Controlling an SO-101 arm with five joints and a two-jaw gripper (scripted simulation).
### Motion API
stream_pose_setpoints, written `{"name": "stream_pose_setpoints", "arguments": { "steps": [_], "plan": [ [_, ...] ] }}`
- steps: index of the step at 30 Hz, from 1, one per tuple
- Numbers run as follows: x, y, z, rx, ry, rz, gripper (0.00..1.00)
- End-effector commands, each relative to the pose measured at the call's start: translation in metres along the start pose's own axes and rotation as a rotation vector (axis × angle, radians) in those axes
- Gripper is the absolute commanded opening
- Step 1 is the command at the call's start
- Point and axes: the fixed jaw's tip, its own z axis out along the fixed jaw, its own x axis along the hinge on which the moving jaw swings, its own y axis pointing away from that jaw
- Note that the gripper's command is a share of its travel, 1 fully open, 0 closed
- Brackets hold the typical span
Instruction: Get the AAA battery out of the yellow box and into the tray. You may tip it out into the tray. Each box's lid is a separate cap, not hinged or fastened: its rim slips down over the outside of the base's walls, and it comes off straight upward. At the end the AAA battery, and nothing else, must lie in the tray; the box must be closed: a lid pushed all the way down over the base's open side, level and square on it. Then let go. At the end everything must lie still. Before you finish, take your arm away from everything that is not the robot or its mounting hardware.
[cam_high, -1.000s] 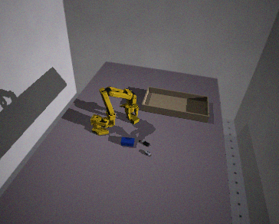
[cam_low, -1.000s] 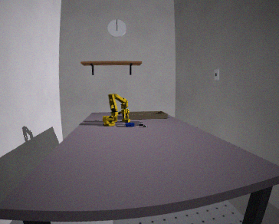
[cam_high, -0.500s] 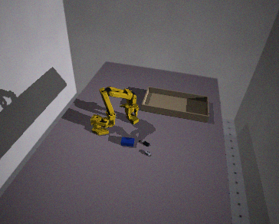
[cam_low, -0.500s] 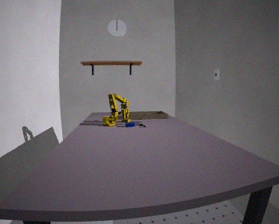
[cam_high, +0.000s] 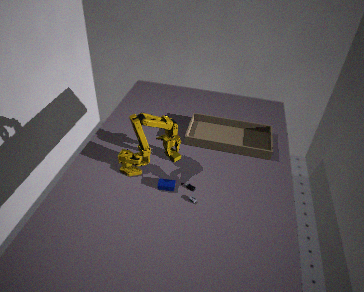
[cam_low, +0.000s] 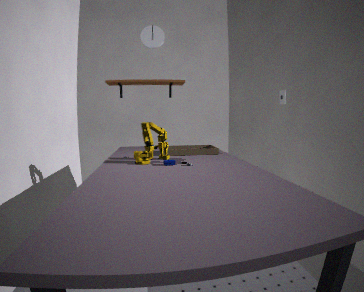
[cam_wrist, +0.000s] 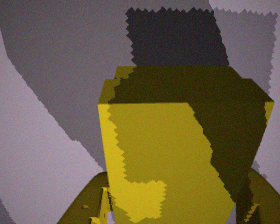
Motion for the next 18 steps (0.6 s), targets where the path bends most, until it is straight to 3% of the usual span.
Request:
{"name": "stream_pose_setpoints", "arguments": {
  "steps": [1,18],
  "plan": [
    [-0.0008,-0.0022,-0.0005,0.013,0.002,0.002,0.21],
    [-0.0007,-0.0025,-0.0024,0.013,0.002,0.002,0.21]
  ]
}}
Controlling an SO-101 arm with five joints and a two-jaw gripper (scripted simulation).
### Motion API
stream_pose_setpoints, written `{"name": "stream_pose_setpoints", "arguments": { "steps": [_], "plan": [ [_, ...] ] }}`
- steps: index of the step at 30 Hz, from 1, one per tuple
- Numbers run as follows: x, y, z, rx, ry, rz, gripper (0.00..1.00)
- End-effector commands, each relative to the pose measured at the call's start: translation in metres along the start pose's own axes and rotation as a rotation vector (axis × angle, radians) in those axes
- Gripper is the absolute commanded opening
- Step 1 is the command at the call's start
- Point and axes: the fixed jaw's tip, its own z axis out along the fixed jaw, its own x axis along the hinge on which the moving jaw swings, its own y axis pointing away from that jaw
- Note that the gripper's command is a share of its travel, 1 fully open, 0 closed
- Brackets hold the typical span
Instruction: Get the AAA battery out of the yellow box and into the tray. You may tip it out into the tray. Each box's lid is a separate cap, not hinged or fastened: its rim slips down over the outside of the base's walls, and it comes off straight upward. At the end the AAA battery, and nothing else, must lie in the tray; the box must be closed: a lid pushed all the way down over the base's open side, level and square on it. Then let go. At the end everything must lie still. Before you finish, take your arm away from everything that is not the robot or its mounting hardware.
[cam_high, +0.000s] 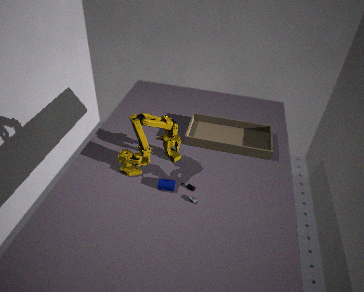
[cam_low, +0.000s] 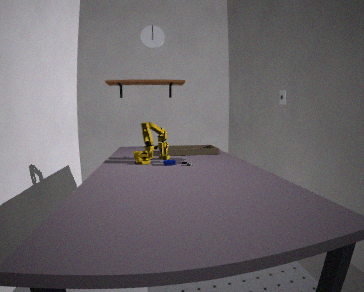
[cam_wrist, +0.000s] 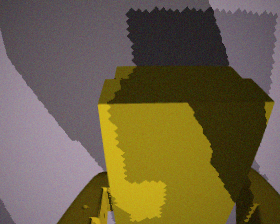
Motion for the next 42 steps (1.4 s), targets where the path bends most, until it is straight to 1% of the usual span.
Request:
{"name": "stream_pose_setpoints", "arguments": {
  "steps": [1,7,9,24,26,34,42],
  "plan": [
    [-0.001,-0.003,-0.003,0.013,0.002,0.002,0.21],
    [-0.001,-0.004,-0.010,0.013,0.002,0.002,0.21],
    [-0.001,-0.004,-0.010,0.013,0.002,0.002,0.21],
    [-0.001,-0.003,-0.038,0.013,0.002,0.002,0.21],
    [-0.001,-0.003,-0.038,0.013,0.002,0.002,0.21],
    [-0.001,-0.002,-0.047,0.013,0.002,0.002,0.21],
    [-0.001,-0.002,-0.048,0.013,0.002,0.002,0.21]
  ]
}}
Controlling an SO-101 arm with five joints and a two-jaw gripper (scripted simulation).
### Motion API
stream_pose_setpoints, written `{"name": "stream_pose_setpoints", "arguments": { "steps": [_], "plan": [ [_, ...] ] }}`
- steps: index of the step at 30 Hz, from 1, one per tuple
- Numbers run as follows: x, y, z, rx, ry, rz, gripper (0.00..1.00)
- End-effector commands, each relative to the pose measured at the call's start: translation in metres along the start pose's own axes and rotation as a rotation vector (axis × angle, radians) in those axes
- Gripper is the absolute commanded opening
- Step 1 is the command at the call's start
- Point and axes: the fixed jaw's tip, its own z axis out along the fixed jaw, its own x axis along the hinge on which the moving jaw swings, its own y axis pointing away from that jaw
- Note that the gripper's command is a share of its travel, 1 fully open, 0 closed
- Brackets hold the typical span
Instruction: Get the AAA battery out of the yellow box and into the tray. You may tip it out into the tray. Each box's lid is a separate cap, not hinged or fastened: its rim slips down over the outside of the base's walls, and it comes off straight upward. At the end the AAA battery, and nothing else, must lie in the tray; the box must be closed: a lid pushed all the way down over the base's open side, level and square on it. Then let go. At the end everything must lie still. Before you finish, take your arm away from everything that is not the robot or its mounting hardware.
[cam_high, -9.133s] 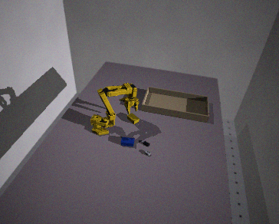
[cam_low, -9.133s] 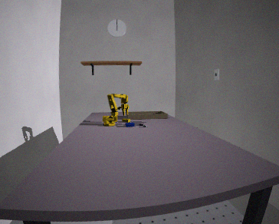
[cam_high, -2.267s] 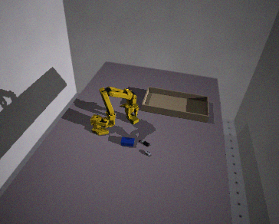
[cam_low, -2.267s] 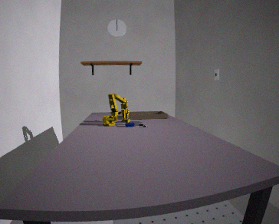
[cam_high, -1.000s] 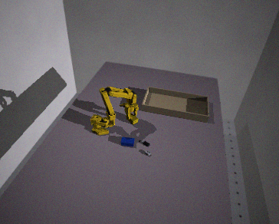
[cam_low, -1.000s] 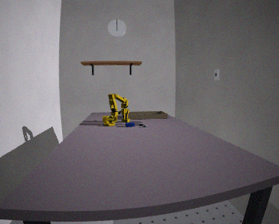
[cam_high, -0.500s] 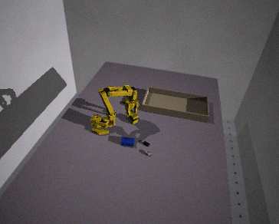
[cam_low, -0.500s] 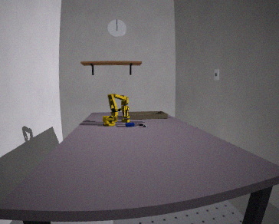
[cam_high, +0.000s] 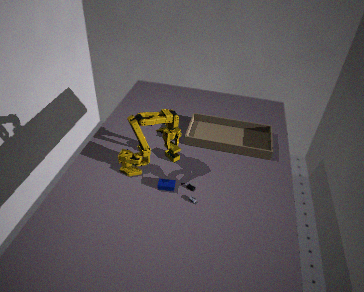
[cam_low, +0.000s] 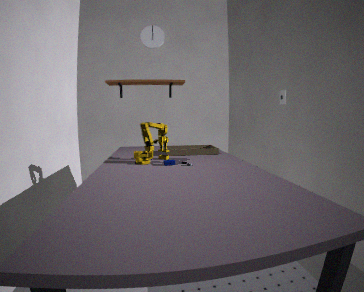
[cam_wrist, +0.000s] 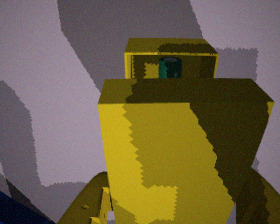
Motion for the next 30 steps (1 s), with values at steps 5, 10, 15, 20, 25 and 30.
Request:
{"name": "stream_pose_setpoints", "arguments": {
  "steps": [5,10,15,20,25,30],
  "plan": [
    [0.0000,-0.0058,-0.0090,0.057,0.011,0.002,0.21],
    [0.0000,-0.0058,-0.0090,0.057,0.011,0.002,0.21],
    [0.0000,-0.0058,-0.0090,0.057,0.011,0.002,0.21],
    [0.0000,-0.0059,-0.0092,0.057,0.011,0.002,0.21],
    [0.0003,-0.0073,-0.0126,0.057,0.011,0.002,0.21],
    [0.0007,-0.0090,-0.0168,0.057,0.011,0.002,0.21]
  ]
}}
